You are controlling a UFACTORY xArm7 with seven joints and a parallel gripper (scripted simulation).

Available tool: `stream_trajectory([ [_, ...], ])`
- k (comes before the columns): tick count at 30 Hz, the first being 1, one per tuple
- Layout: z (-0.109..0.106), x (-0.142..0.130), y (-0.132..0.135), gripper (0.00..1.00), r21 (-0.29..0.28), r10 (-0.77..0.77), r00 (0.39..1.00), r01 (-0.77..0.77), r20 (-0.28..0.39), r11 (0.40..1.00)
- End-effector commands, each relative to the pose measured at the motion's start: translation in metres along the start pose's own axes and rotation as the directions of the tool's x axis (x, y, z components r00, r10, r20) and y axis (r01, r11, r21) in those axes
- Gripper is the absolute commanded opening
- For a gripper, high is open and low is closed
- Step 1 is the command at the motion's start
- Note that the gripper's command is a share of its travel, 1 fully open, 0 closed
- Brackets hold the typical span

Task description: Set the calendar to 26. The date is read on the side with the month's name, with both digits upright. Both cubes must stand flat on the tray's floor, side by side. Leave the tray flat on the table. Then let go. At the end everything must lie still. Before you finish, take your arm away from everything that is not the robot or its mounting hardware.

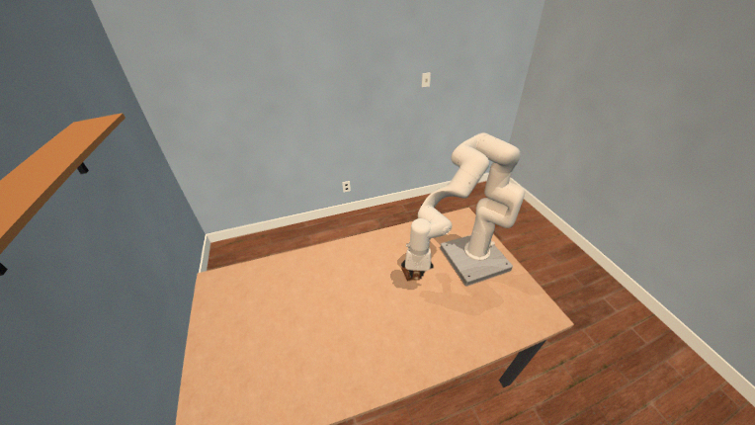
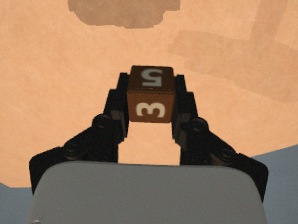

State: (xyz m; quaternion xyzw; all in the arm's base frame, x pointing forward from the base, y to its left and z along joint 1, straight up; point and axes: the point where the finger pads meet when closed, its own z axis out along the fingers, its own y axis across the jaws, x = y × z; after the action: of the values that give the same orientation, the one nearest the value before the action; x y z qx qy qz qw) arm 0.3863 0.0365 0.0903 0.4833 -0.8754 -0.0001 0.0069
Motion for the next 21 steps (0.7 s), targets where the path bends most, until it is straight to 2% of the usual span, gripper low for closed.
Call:
stream_trajectory([
  [1, -0.002, -0.002, 0.005, 0.29, 0.001, -0.148, 0.989, 0.148, 0.01, 0.989],
  [9, -0.002, -0.004, 0.014, 0.29, 0.009, -0.357, 0.934, 0.357, 0.009, 0.934],
  [21, -0.002, -0.004, 0.016, 0.29, 0.01, -0.385, 0.923, 0.385, 0.008, 0.923],
])
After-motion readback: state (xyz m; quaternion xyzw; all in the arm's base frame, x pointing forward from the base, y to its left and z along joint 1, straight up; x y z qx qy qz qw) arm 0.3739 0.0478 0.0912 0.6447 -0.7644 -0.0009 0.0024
